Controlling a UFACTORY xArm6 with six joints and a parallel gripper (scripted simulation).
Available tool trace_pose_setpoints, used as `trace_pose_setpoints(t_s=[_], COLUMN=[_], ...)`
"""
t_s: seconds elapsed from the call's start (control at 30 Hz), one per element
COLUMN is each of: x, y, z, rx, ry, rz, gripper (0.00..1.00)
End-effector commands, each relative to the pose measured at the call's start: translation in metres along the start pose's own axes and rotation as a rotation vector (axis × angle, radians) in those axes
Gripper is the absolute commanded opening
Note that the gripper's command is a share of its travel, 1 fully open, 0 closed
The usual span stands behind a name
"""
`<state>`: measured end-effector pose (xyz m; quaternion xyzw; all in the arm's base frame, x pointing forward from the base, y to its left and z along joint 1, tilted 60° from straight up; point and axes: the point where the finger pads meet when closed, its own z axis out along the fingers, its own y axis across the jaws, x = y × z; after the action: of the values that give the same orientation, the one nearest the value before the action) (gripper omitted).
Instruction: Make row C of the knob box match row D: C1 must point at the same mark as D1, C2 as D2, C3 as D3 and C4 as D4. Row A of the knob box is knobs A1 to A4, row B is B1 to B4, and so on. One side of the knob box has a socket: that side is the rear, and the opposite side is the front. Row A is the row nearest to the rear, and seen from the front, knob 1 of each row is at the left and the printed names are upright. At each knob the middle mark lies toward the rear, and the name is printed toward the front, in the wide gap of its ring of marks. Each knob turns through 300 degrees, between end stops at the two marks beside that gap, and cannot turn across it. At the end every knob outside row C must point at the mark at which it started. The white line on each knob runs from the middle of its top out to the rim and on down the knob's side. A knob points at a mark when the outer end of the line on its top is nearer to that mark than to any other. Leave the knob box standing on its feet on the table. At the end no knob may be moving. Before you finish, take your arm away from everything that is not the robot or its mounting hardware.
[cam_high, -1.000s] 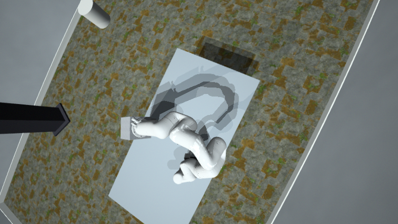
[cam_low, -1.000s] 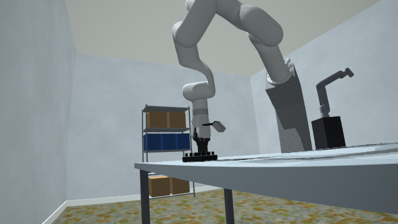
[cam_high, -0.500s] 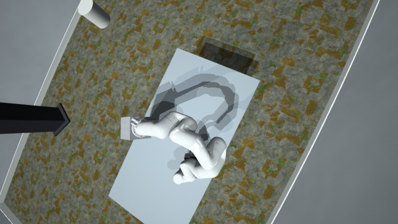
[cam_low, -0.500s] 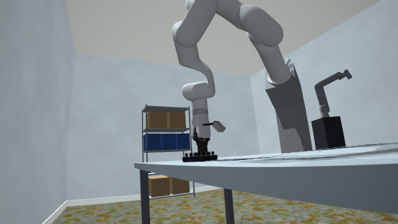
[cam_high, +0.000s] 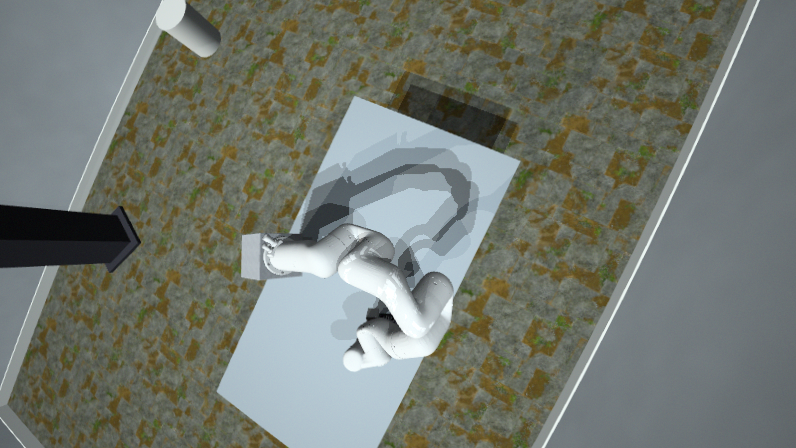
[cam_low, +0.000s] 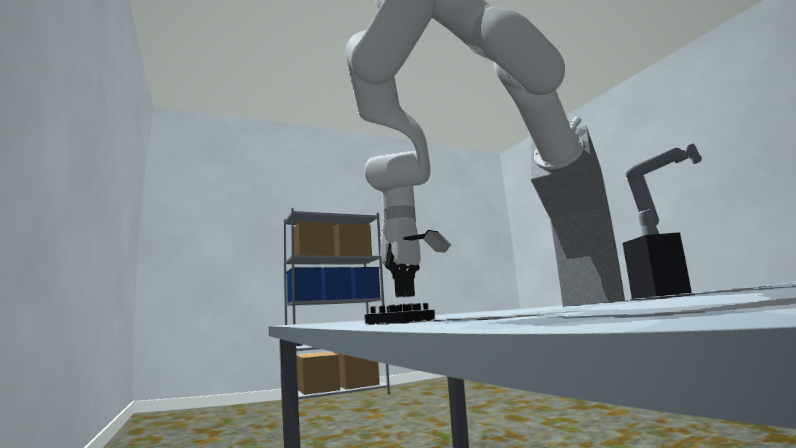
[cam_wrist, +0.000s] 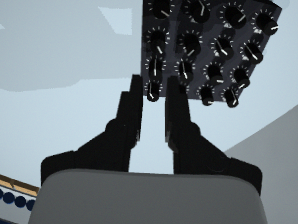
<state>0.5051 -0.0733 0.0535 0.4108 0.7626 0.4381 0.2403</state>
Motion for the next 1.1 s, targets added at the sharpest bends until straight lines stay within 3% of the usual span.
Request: trace_pose_setpoints(t_s=[0.0, 0.63, 1.07], x=[-0.0006, -0.0006, -0.0006], y=[0.0002, 0.0002, 0.0002], z=[-0.009, -0.0104, -0.0141], rx=[0.0, 0.0, 0.0], ry=[-0.001, -0.001, -0.001], rz=[0.0, 0.015, 0.356], gripper=[0.19, 0.19, 0.19])
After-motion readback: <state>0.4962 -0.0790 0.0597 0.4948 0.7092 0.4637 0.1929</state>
